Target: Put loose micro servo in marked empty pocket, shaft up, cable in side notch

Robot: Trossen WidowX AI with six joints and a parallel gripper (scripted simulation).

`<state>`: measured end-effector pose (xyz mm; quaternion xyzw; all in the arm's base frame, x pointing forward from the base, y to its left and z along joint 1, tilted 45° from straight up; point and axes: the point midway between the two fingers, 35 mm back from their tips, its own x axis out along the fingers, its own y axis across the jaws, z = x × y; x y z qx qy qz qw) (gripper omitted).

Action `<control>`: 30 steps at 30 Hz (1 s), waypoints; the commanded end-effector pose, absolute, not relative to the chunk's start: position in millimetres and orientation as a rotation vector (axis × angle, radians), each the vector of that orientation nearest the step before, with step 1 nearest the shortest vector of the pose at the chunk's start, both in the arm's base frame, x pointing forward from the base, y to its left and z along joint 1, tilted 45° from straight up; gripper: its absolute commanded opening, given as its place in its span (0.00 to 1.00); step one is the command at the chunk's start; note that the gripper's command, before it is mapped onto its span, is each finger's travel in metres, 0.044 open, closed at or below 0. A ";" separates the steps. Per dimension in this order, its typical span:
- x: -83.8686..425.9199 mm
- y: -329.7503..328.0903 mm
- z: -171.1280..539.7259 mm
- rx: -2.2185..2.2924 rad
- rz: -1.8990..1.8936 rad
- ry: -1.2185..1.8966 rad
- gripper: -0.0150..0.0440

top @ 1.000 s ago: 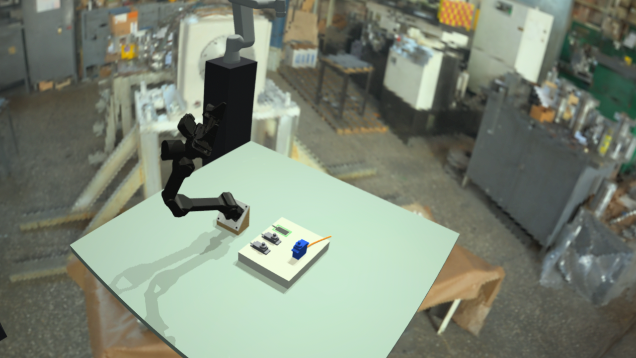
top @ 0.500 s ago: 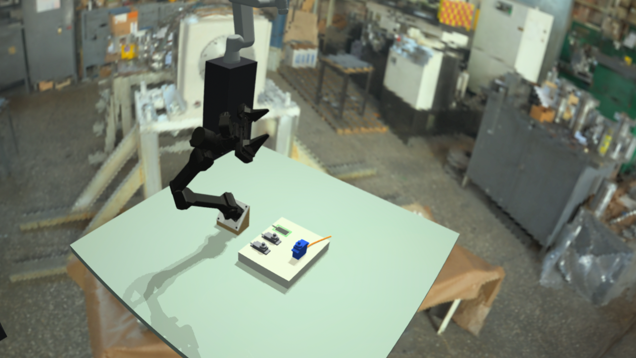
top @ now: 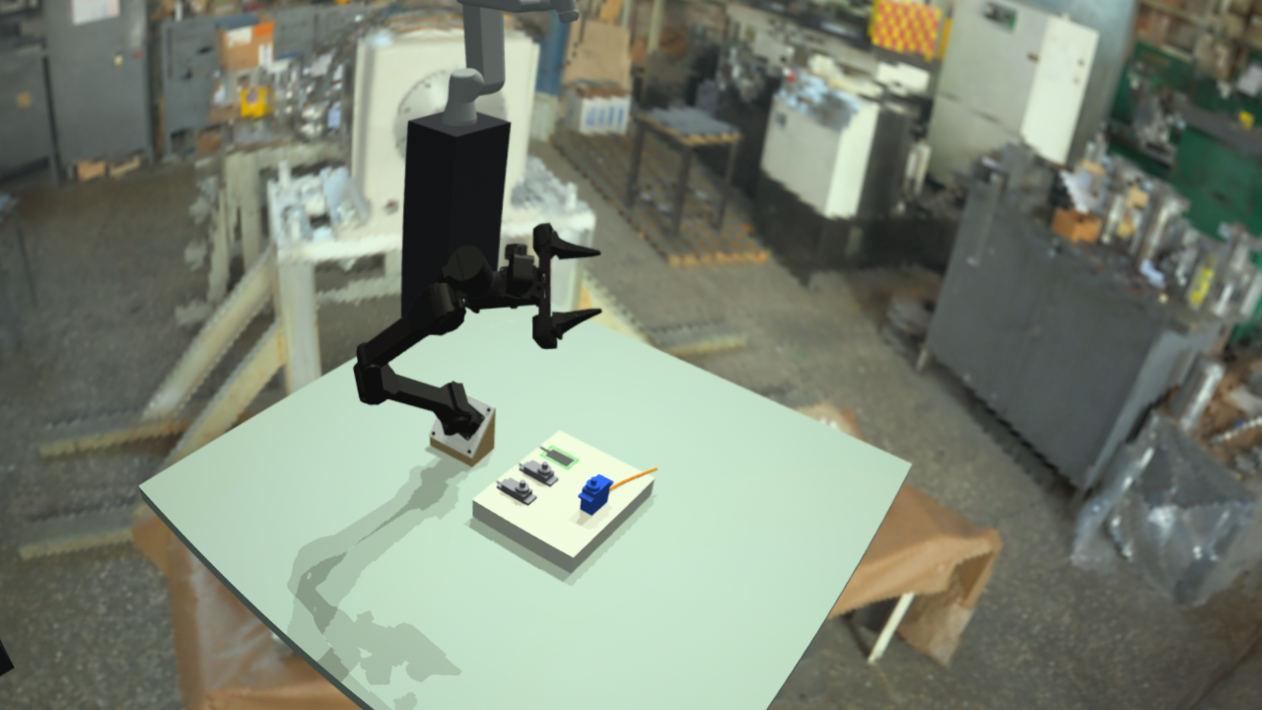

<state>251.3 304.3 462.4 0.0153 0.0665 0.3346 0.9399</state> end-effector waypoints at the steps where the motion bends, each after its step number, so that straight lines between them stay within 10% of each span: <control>1: 267.1 308.0 433.9 0.069 0.624 0.244 1.00; 30: 331.9 263.3 240.6 0.430 -0.107 0.814 1.00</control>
